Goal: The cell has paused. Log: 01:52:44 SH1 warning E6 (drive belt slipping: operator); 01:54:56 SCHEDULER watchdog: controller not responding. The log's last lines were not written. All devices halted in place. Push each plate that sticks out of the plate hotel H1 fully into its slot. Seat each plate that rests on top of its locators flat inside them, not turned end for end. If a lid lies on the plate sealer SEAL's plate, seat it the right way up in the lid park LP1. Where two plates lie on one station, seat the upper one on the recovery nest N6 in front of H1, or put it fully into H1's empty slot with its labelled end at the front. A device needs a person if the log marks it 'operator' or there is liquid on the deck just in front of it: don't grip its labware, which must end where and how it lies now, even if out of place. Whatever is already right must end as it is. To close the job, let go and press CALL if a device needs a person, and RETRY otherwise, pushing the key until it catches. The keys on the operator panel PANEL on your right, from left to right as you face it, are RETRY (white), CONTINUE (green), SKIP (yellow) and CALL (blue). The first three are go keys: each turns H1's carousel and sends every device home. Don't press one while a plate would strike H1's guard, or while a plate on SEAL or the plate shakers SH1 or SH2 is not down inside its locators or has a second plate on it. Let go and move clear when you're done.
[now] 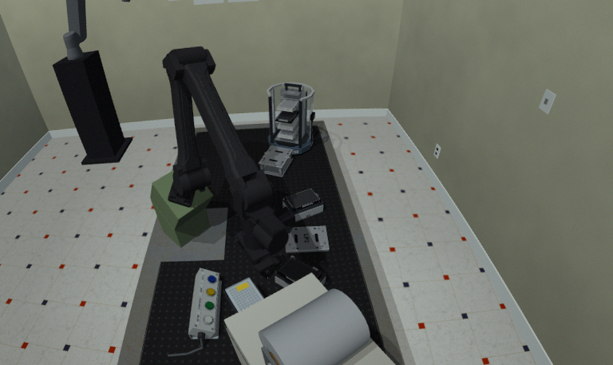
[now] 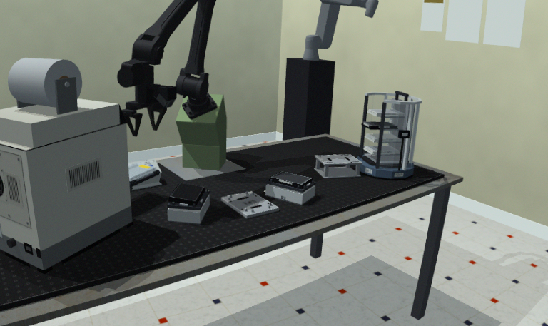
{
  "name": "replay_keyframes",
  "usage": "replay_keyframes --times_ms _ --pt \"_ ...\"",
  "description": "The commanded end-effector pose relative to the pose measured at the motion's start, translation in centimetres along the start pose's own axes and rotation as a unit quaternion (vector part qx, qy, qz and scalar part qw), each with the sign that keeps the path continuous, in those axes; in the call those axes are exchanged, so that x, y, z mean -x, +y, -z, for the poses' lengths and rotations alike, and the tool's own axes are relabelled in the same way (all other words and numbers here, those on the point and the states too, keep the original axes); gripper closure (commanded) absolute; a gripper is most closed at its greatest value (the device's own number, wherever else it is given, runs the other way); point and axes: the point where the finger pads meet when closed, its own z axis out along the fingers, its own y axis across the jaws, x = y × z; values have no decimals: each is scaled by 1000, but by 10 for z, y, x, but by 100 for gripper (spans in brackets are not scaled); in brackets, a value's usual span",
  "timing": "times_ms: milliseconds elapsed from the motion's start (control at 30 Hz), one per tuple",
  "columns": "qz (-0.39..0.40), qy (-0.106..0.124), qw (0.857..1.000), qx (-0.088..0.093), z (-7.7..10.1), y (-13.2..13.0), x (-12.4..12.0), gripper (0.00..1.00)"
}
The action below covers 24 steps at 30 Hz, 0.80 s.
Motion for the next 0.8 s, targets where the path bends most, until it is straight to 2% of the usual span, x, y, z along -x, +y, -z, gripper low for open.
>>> replay_keyframes --times_ms 0,367,500,633,700,767 --pt "6 1 1000 7 0 -4 0 0" --pt "6 1 1000 7 0 -4 0 0" --pt "-65 -4 998 -7 8 -16 21 0" --pt "-132 -5 991 -7 9 -15 35 0" --pt "-132 -5 991 -7 9 -15 35 0" --pt "-165 -6 986 -6 9 -15 41 0"
